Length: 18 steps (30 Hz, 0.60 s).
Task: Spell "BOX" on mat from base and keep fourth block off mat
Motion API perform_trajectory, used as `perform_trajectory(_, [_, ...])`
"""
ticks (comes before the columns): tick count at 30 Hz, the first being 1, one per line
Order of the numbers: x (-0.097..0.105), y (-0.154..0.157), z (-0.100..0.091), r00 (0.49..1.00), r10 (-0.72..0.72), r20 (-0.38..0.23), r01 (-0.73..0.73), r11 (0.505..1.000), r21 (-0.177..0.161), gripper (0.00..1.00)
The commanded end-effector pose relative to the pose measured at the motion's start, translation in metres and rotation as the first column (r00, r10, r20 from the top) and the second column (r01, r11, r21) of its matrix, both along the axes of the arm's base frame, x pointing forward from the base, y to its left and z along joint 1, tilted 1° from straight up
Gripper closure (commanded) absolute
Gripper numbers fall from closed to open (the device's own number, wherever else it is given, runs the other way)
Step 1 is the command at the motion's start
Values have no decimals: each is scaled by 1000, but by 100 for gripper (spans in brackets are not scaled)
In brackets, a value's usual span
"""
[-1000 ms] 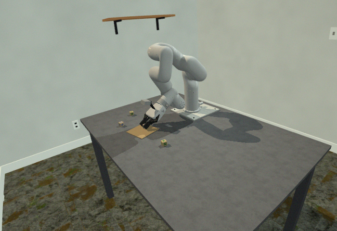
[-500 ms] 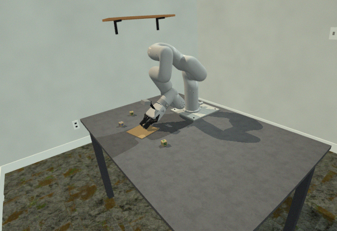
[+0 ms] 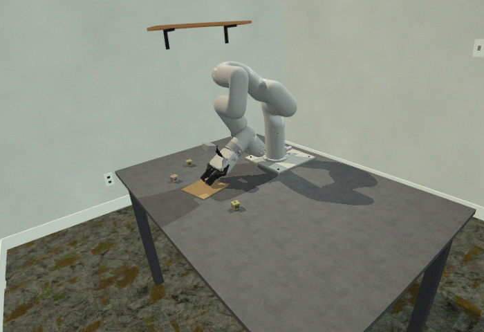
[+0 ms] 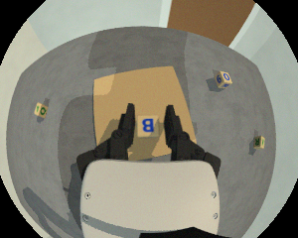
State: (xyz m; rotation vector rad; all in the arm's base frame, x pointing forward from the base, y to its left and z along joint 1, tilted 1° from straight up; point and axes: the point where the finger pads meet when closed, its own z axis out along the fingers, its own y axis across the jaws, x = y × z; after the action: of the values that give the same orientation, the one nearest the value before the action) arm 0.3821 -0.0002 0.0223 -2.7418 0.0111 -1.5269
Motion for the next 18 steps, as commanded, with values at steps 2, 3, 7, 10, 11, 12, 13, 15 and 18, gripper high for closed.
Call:
perform_trajectory(2, [0, 0, 1, 1000, 0, 2, 0, 1000, 0, 58])
perform_trajectory(3, [0, 0, 1, 1000, 0, 2, 0, 1000, 0, 58])
perform_trajectory(7, [0, 0, 9, 1000, 0, 2, 0, 1000, 0, 58])
perform_trajectory(10, [-1, 0, 18, 1000, 0, 2, 0, 1000, 0, 58])
perform_trajectory(11, [-1, 0, 22, 1000, 0, 2, 0, 1000, 0, 58])
perform_trajectory(12, [-1, 0, 26, 1000, 0, 2, 0, 1000, 0, 58])
perform_trajectory(13, [-1, 0, 26, 1000, 0, 2, 0, 1000, 0, 58])
perform_trajectory(15, [-1, 0, 29, 1000, 0, 2, 0, 1000, 0, 58])
perform_trajectory(18, [-1, 0, 39, 1000, 0, 2, 0, 1000, 0, 58])
